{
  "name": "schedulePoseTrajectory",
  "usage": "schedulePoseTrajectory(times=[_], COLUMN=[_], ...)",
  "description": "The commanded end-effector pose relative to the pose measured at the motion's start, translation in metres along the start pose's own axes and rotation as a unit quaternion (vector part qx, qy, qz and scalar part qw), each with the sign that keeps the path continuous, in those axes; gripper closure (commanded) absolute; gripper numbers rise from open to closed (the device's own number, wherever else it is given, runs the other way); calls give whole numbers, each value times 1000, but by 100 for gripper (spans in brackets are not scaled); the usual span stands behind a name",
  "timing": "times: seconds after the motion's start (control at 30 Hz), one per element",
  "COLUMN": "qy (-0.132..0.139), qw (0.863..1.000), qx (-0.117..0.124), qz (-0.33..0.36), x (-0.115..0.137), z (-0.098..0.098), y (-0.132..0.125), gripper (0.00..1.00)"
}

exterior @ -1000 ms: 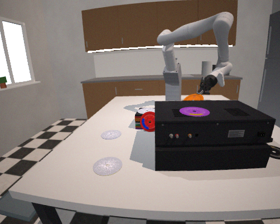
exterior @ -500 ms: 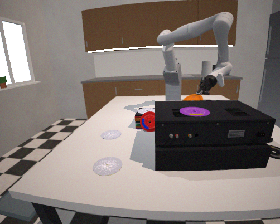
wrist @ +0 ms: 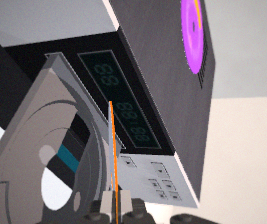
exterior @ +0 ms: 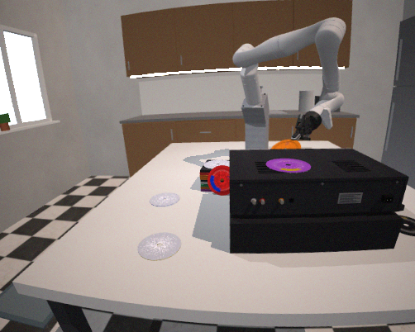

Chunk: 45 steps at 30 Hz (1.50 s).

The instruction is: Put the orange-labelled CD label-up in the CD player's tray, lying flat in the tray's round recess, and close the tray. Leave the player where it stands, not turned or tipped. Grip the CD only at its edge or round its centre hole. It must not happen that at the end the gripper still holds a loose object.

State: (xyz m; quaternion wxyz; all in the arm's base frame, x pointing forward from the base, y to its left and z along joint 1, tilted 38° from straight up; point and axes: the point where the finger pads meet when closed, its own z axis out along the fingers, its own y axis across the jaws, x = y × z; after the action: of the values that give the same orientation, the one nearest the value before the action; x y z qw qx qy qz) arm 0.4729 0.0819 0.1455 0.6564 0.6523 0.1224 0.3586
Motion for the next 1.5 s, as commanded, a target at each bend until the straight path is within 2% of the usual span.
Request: schedulePoseTrajectory(times=[0.0,1.47], qy=[0,0], qw=[1000,1000], qx=[0,0], qz=[1,1], x=[0,1], z=[0,3], y=[0,-6], gripper=[89,89])
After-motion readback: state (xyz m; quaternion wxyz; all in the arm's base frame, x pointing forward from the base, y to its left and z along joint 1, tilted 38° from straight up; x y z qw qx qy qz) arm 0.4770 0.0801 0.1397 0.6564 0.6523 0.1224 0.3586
